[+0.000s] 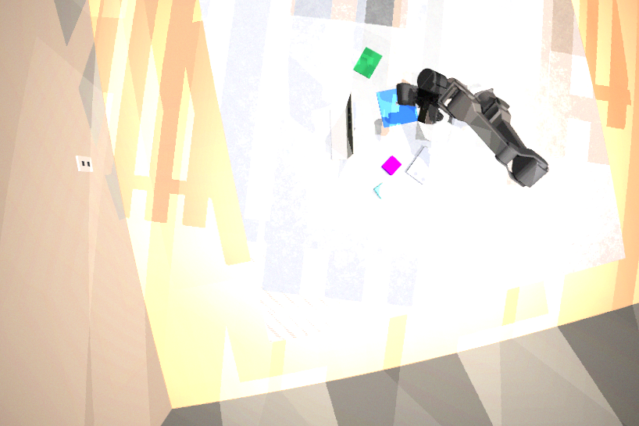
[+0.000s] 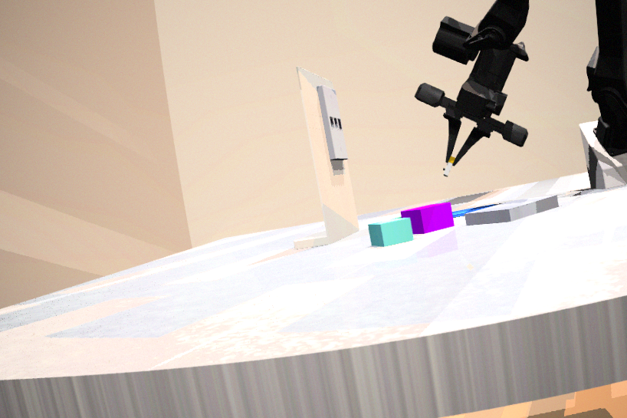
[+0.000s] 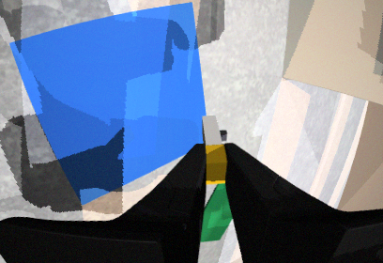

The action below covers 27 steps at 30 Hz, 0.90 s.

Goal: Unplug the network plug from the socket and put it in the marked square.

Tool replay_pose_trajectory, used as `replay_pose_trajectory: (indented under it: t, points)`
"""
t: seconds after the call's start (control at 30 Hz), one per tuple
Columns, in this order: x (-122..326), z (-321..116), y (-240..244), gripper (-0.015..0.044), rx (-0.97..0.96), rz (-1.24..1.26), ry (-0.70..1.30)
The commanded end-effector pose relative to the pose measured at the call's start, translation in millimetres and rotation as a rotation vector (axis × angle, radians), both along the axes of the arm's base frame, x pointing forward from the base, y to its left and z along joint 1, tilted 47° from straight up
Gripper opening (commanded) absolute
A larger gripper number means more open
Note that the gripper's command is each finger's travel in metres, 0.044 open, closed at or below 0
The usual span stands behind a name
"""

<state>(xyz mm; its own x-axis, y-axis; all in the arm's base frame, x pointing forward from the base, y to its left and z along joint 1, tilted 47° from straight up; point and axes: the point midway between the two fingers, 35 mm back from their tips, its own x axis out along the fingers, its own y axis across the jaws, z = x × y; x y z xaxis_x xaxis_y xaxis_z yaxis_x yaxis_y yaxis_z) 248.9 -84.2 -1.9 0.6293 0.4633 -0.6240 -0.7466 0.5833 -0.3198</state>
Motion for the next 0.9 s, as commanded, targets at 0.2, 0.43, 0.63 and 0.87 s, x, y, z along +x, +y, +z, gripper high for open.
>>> replay_pose_trajectory:
  t: [0.2,0.43,0.63,0.87]
  points:
    - [0.7,-10.6,9.8,0.0,0.013,0.002,0.006]
    - [1.8,-16.5,15.4,0.0,0.013,0.002,0.007]
    - [2.5,-21.3,20.3,0.0,0.013,0.002,0.007]
    - [3.0,-26.4,26.2,0.0,0.013,0.002,0.006]
